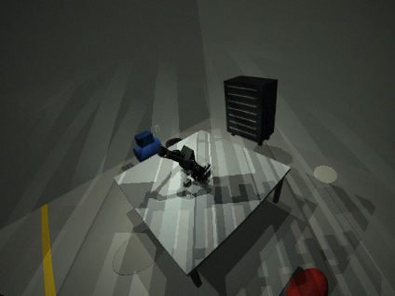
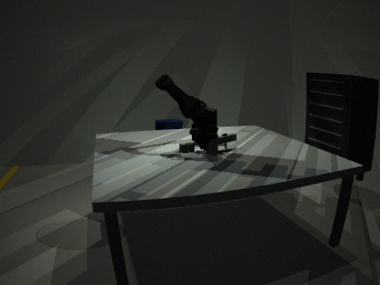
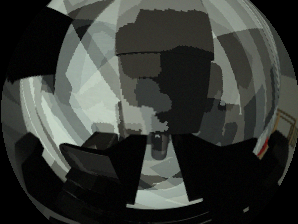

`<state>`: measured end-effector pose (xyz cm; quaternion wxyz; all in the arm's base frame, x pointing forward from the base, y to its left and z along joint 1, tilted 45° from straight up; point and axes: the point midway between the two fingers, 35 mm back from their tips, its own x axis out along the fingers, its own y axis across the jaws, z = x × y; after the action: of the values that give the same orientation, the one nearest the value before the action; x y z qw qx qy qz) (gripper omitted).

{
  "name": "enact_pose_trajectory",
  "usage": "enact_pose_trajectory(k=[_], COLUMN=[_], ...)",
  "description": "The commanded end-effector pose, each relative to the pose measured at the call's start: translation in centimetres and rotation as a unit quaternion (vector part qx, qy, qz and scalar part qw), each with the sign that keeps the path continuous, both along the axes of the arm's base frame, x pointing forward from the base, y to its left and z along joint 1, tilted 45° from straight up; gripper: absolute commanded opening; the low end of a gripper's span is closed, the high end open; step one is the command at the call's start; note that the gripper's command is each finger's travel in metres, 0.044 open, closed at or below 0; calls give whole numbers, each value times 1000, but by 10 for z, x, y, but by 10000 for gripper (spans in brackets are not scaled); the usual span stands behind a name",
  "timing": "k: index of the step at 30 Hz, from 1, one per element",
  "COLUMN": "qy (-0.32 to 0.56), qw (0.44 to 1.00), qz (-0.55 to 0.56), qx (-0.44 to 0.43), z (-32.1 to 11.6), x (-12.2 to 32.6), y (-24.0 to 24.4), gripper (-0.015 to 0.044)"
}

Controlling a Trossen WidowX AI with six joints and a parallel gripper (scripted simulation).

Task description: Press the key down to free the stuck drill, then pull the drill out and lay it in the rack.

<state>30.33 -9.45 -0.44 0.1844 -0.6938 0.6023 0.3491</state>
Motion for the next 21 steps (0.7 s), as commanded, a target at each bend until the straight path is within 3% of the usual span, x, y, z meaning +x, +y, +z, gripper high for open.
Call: enact_pose_trajectory(k=[1,8,21], qy=[0,0,3], qw=[1000,1000,1000], qz=[0,0,1], qx=[0,0,-3], z=[0,0,9], x=[0,0,3], y=[0,0,-10], gripper=[46,0,0])
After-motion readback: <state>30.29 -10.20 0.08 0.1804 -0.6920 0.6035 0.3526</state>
